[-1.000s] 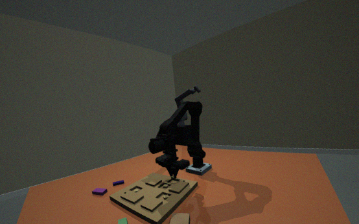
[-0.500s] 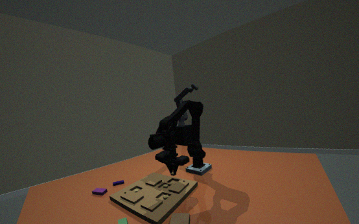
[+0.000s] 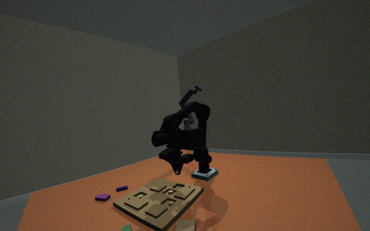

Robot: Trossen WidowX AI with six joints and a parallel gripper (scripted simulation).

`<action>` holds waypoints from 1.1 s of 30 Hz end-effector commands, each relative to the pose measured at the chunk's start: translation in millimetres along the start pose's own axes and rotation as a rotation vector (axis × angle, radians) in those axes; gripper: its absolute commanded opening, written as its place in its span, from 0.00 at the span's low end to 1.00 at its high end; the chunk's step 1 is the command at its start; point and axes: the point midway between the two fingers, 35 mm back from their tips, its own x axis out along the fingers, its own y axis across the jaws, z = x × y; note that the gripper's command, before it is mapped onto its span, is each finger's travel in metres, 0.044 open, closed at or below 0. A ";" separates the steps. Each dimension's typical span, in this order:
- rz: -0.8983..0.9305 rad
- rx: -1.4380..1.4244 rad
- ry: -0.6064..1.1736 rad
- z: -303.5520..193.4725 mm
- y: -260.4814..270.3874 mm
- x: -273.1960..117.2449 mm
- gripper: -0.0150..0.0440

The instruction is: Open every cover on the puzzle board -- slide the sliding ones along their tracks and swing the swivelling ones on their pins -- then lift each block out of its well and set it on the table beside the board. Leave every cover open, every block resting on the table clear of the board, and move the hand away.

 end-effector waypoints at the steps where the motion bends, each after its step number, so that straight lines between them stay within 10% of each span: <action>1: 0.004 -0.005 -0.012 1.5 0.5 -14.5 0.39; 33: 0.012 -0.005 -0.013 34.8 82.6 -23.3 0.39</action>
